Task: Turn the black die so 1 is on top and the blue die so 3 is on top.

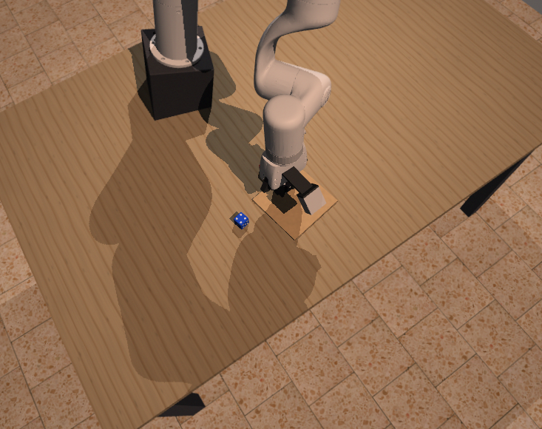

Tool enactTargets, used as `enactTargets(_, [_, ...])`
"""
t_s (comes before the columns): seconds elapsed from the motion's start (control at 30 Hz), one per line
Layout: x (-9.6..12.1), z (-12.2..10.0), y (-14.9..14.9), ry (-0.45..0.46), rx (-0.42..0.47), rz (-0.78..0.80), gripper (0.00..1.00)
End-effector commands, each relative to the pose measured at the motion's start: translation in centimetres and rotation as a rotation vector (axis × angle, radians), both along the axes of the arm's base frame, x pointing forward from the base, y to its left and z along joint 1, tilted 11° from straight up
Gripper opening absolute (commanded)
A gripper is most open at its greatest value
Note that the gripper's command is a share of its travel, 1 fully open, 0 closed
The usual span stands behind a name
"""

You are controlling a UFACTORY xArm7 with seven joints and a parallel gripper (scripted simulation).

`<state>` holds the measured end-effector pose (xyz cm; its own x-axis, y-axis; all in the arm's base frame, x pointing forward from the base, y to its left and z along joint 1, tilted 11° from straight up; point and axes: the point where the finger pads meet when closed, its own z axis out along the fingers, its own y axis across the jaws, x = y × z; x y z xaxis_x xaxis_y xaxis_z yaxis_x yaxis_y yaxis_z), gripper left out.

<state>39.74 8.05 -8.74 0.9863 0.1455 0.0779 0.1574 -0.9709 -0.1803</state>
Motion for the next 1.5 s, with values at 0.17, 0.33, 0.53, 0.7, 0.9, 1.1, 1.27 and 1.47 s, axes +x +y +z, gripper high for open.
enactTargets(0.17, [0.14, 0.1, -0.03, -0.003, 0.0, -0.001, 0.21])
enactTargets(0.33, [0.14, 0.1, -0.03, -0.003, 0.0, -0.001, 0.21])
enactTargets(0.53, [0.14, 0.1, -0.03, -0.003, 0.0, -0.001, 0.21])
enactTargets(0.7, [0.14, 0.1, -0.03, -0.003, 0.0, -0.001, 0.21])
enactTargets(0.9, [0.14, 0.1, -0.03, -0.003, 0.0, -0.001, 0.29])
enactTargets(1.1, [0.14, 0.1, -0.03, -0.003, 0.0, -0.001, 0.37])
enactTargets(1.27, [0.14, 0.1, -0.03, -0.003, 0.0, -0.001, 0.42])
enactTargets(1.47, [0.14, 0.1, -0.03, -0.003, 0.0, -0.001, 0.42])
